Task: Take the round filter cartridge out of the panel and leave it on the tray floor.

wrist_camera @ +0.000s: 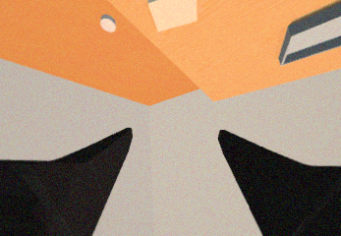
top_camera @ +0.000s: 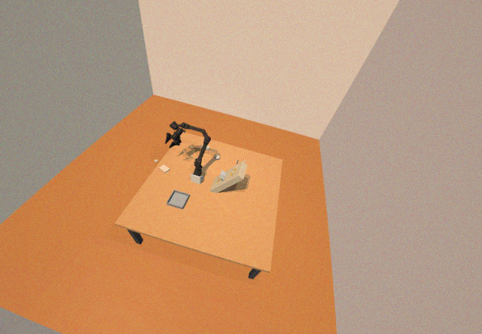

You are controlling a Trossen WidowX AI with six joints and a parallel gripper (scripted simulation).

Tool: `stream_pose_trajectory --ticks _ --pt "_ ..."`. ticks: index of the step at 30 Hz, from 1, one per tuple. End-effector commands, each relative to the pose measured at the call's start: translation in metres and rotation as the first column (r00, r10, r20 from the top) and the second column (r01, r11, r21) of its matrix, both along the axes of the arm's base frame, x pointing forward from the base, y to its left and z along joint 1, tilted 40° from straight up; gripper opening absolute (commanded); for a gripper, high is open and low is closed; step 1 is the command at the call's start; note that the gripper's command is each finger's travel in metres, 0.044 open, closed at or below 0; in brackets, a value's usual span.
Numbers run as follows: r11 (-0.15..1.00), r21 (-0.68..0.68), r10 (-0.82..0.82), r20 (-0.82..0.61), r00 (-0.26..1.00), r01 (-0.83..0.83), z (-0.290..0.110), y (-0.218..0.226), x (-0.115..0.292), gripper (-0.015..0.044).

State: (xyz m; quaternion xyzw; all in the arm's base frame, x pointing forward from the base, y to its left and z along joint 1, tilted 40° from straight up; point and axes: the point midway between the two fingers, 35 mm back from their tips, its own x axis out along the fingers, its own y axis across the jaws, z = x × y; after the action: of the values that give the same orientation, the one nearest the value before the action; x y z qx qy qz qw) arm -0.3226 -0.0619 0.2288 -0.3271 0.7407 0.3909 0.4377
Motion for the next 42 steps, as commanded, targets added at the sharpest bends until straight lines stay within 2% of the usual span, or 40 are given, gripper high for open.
stream_pose_trajectory --ticks 1,4,8,11,15,19,22,25,28,31,33,36,40,42 --pt "1.0 0.001 0.017 -0.001 1.0 -0.017 0.0 -0.003 0.001 0.0374" --pt "0.968 0.011 0.252 -0.013 0.968 -0.252 -0.005 -0.043 0.011 0.0295" --pt "0.788 0.032 0.616 -0.046 0.786 -0.615 -0.013 -0.107 0.042 0.019" --pt "0.567 0.05 0.823 -0.077 0.563 -0.822 -0.018 -0.15 0.073 0.0111" --pt "0.201 0.074 0.973 -0.128 0.19 -0.977 -0.025 -0.2 0.127 0.0104" --pt "-0.186 0.117 0.96 -0.19 -0.206 -0.975 -0.03 -0.236 0.19 0.0104" --pt "-0.451 0.164 0.845 -0.239 -0.479 -0.877 -0.033 -0.253 0.241 0.0104" --pt "-0.665 0.225 0.654 -0.286 -0.701 -0.712 -0.036 -0.261 0.294 0.0104" --pt "-0.813 0.298 0.405 -0.327 -0.854 -0.5 -0.037 -0.259 0.347 0.0104" --pt "-0.885 0.381 0.125 -0.358 -0.925 -0.267 -0.039 -0.25 0.399 0.0104" --pt "-0.89 0.442 -0.068 -0.373 -0.926 -0.113 -0.039 -0.238 0.432 0.0104" --pt "-0.837 0.538 -0.346 -0.381 -0.857 0.099 -0.039 -0.215 0.478 0.0104" --pt "-0.678 0.667 -0.66 -0.366 -0.656 0.309 -0.039 -0.173 0.532 0.0104" --pt "-0.589 0.718 -0.767 -0.353 -0.536 0.37 -0.038 -0.149 0.553 0.0104"
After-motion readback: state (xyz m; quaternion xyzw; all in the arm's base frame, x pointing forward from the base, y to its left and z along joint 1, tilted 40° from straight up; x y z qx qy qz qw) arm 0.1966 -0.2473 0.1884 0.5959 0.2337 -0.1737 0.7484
